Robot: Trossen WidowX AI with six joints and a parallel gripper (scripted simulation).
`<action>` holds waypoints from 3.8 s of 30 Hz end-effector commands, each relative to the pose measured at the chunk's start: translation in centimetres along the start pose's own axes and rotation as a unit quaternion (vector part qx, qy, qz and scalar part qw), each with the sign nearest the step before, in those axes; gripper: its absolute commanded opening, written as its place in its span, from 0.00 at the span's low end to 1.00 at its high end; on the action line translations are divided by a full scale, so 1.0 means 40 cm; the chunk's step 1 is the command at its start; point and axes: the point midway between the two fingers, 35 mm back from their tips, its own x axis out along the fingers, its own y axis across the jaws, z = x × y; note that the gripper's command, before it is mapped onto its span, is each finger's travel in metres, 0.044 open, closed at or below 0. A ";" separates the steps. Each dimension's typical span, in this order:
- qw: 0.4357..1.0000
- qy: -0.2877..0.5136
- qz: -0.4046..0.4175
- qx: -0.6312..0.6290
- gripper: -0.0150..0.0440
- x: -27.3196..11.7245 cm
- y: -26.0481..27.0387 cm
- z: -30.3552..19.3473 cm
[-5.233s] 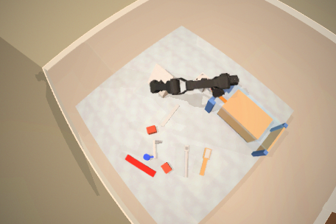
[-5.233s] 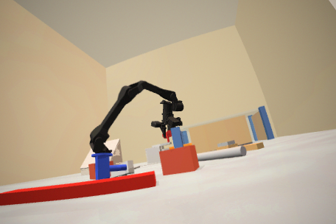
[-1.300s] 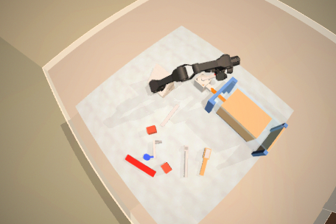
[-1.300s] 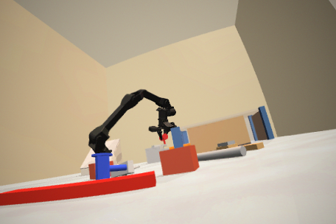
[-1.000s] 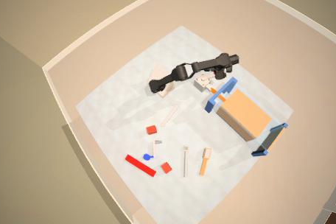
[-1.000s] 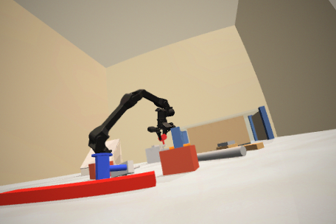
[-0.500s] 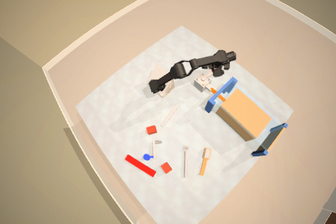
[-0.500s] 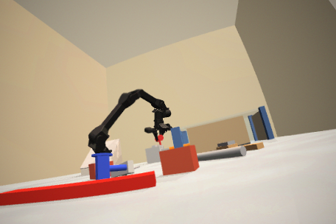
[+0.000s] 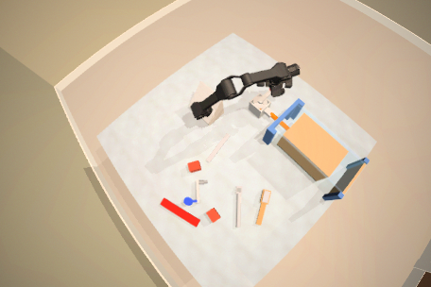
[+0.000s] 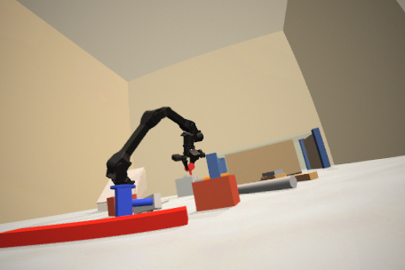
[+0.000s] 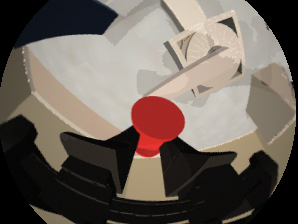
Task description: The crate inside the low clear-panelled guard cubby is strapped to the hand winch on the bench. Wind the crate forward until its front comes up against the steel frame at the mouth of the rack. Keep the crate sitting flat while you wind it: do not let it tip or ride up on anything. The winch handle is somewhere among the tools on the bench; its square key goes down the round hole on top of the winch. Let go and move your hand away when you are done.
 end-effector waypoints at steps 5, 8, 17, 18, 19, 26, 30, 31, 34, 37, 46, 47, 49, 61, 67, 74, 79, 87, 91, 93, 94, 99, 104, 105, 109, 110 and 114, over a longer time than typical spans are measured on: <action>1.000 0.003 -0.017 -0.004 0.25 0.015 -0.050 -0.027; 1.000 0.003 -0.017 -0.004 0.25 0.017 -0.058 -0.030; 1.000 0.003 -0.017 -0.004 0.25 0.020 -0.084 -0.039; 1.000 0.003 -0.017 -0.004 0.25 0.020 -0.087 -0.040; 1.000 0.003 -0.017 -0.004 0.25 0.021 -0.090 -0.041; 1.000 0.004 -0.018 -0.005 0.25 0.022 -0.110 -0.045; 1.000 0.004 -0.018 -0.005 0.25 0.023 -0.122 -0.047; 1.000 0.004 -0.018 -0.005 0.25 0.023 -0.126 -0.048; 1.000 0.004 -0.018 -0.005 0.25 0.023 -0.134 -0.049; 1.000 0.004 -0.018 -0.005 0.25 0.023 -0.144 -0.049; 1.000 0.004 -0.019 -0.005 0.25 0.023 -0.170 -0.050; 1.000 0.004 -0.019 -0.005 0.25 0.023 -0.174 -0.049; 1.000 0.004 -0.019 -0.005 0.25 0.023 -0.180 -0.049; 1.000 0.004 -0.019 -0.005 0.25 0.020 -0.216 -0.044; 1.000 0.003 -0.019 -0.005 0.25 0.017 -0.233 -0.039; 1.000 0.003 -0.020 -0.005 0.25 0.014 -0.252 -0.033; 1.000 0.003 -0.020 -0.005 0.25 0.011 -0.266 -0.027; 1.000 0.003 -0.020 -0.005 0.25 0.006 -0.287 -0.017; 1.000 0.003 -0.020 -0.005 0.25 0.003 -0.297 -0.011; 1.000 0.003 -0.021 -0.005 0.25 0.002 -0.302 -0.007; 1.000 0.003 -0.021 -0.005 0.25 0.001 -0.304 -0.006; 1.000 0.003 -0.021 -0.005 0.25 -0.003 -0.316 0.003; 1.000 0.003 -0.021 -0.005 0.25 -0.007 -0.327 0.011; 1.000 0.003 -0.021 -0.005 0.25 -0.008 -0.329 0.014; 1.000 0.002 -0.021 -0.005 0.25 -0.012 -0.337 0.021; 1.000 0.002 -0.021 -0.005 0.25 -0.013 -0.339 0.023; 1.000 0.002 -0.021 -0.005 0.25 -0.017 -0.347 0.031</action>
